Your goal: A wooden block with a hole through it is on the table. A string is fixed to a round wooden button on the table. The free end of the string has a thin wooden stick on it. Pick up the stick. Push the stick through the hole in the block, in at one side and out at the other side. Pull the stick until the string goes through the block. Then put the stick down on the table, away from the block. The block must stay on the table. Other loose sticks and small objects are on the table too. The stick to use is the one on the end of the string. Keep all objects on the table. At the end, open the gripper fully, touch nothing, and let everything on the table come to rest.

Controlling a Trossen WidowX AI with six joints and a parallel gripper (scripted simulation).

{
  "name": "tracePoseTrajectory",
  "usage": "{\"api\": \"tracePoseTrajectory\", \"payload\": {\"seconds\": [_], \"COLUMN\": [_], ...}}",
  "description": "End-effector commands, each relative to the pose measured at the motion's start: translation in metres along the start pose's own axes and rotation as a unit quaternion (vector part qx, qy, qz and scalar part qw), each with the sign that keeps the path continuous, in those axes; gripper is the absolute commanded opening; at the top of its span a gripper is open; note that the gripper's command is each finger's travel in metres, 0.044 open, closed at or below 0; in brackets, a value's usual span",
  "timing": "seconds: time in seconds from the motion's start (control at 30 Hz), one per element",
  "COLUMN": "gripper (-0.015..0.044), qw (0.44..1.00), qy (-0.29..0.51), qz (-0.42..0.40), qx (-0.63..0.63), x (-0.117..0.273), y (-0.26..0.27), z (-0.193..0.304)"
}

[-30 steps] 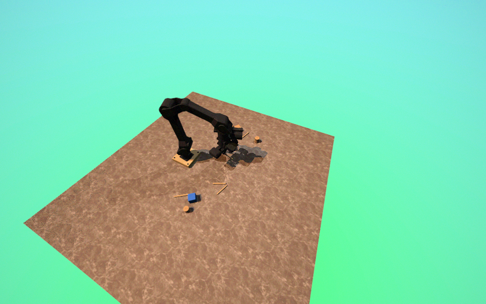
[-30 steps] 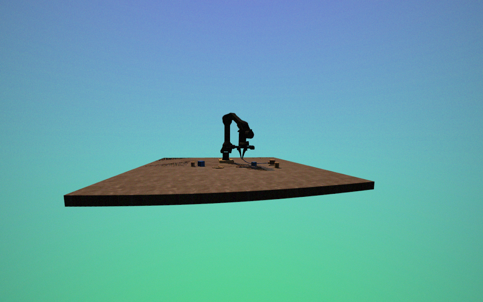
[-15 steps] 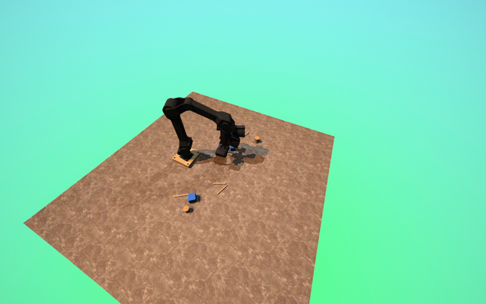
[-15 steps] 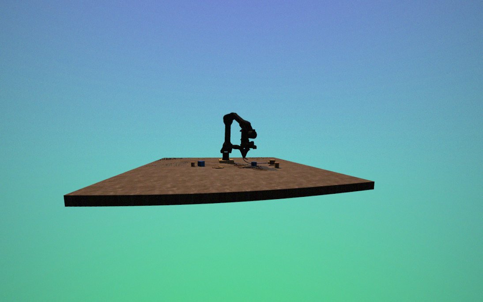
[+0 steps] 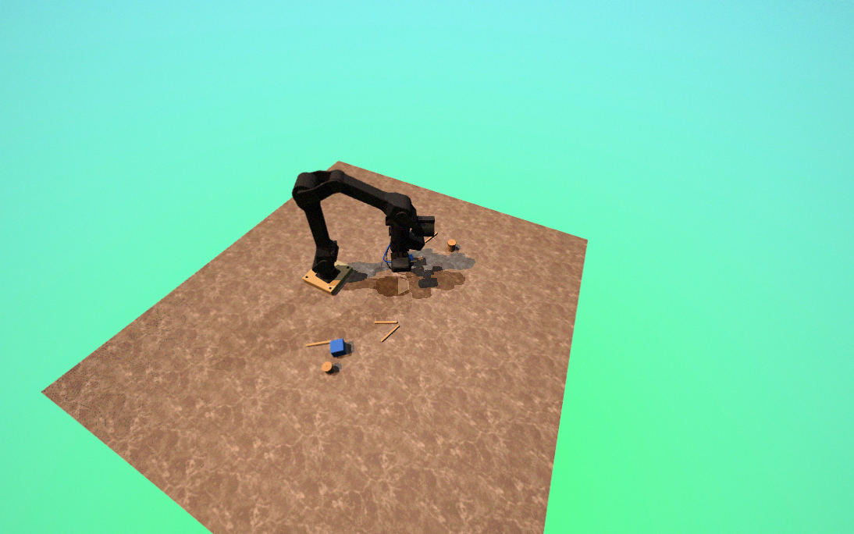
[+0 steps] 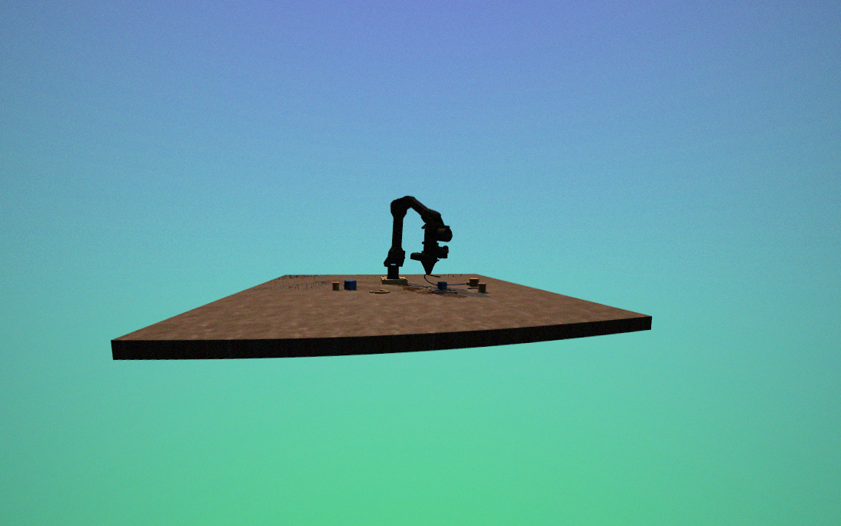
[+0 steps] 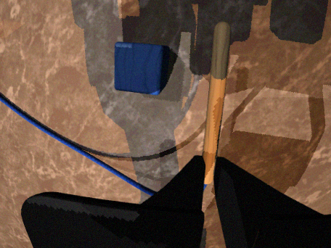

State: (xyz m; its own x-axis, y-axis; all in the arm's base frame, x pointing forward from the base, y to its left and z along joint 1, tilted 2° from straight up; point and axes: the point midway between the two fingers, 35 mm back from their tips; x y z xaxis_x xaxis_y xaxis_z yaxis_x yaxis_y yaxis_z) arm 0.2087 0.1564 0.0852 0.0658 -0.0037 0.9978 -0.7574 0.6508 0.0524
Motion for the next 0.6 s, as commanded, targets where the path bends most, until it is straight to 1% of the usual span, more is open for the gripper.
{"api": "tracePoseTrajectory", "payload": {"seconds": [0.0,0.27,0.57], "gripper": [0.0,0.0,0.0], "qw": [0.999,0.988,0.964], "qy": [-0.001,0.004,0.01], "qz": [-0.002,-0.007,-0.012], "qx": [0.054,0.155,0.266], "x": [0.003,0.004,0.004], "y": [0.004,0.011,0.02], "z": [-0.006,-0.012,-0.018]}}
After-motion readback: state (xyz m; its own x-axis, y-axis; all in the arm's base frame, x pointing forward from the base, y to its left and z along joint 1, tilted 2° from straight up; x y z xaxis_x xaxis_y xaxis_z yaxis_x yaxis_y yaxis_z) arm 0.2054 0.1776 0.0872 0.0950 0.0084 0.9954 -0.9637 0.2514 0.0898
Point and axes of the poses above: the point midway between the two fingers, 35 mm back from their tips, its own x axis back along the fingers, its own y axis across the jaws, z = x × y, and after that the axes turned 10 degrees about x, right-handed
